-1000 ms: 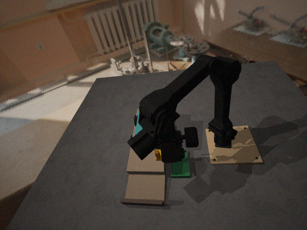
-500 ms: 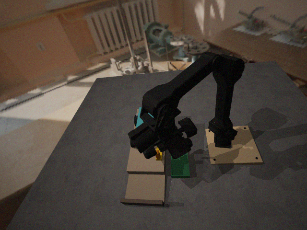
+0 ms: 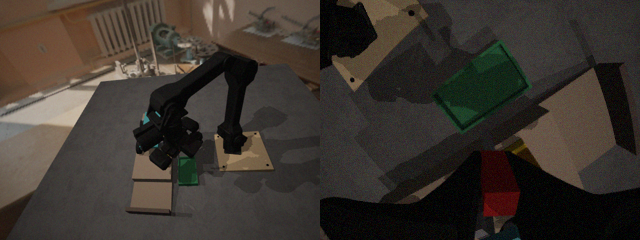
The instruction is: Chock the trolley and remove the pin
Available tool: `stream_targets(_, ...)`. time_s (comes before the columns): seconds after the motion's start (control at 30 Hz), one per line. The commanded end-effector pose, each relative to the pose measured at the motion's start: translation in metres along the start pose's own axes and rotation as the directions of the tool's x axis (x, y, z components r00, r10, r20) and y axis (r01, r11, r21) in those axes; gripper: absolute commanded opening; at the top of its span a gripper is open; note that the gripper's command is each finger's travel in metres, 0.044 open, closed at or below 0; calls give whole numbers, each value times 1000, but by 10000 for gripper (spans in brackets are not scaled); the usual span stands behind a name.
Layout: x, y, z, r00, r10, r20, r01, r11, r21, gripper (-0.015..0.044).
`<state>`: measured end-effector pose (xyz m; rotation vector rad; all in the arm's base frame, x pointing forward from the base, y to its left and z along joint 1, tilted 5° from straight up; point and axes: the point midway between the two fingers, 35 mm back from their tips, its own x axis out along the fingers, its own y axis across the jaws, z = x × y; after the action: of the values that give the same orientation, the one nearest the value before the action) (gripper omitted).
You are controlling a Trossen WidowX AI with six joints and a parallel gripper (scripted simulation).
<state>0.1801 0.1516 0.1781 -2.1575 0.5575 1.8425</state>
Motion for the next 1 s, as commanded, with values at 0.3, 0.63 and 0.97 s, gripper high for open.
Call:
stream_targets(0.3, -2, 3, -2, 997, -62, 45, 73, 931, -356, 0)
stream_targets(0.63, -3, 4, -3, 992, -102, 75, 127, 793, -597, 0)
stream_targets(0.97, 3, 8, 4, 992, -103, 78, 129, 784, -607, 0)
